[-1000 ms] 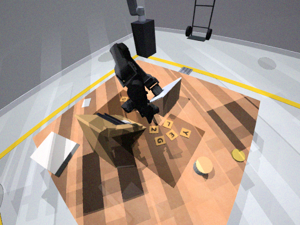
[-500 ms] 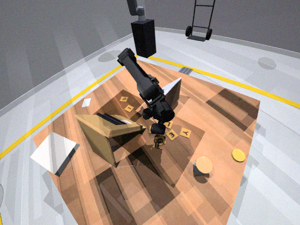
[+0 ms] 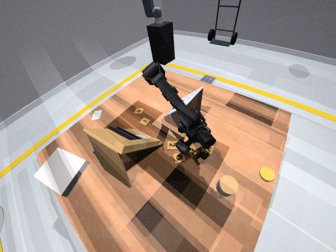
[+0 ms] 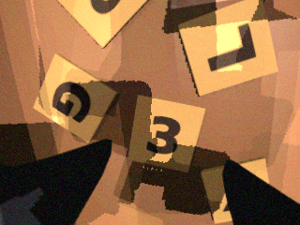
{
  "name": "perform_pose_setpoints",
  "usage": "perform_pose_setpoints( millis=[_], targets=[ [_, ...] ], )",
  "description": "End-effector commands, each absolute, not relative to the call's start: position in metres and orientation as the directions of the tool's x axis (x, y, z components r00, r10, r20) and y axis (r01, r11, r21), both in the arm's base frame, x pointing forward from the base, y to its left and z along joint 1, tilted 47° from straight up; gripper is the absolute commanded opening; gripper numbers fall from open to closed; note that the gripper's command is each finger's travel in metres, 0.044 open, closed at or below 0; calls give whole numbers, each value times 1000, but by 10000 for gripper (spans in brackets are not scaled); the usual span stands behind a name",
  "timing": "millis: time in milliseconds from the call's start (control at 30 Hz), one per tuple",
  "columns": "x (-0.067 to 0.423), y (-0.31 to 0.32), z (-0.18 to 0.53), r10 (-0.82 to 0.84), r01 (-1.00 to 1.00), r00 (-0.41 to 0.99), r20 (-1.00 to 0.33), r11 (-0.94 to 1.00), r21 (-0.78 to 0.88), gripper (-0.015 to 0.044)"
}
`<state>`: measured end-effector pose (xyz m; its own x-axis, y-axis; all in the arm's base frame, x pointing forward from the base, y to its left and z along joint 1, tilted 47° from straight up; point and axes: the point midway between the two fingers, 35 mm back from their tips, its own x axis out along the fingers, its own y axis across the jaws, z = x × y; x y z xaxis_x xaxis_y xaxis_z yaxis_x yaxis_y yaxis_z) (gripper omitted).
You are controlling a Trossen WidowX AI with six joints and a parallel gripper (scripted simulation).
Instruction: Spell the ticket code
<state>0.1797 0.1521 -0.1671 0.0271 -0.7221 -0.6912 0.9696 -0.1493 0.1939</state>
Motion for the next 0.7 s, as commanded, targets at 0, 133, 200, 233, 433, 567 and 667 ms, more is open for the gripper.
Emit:
perform_pose_setpoints(
  millis=[0,133,200,233,433,567,667],
  targets=[
    [182,157,-169,-712,959,32,-702,-176,223,340],
    [182,157,-169,-712,959,32,-702,-176,223,340],
    [182,156,-170,-712,959,32,-702,-176,223,340],
    [182,153,-173,-712,959,32,-702,-176,223,340],
    [183,133,-192,-713,959,33,-701,-176,224,340],
    [184,133,-192,-713,959,33,-701,-176,224,340],
    [184,131,-194,-713,959,33,-701,-176,224,340]
  ],
)
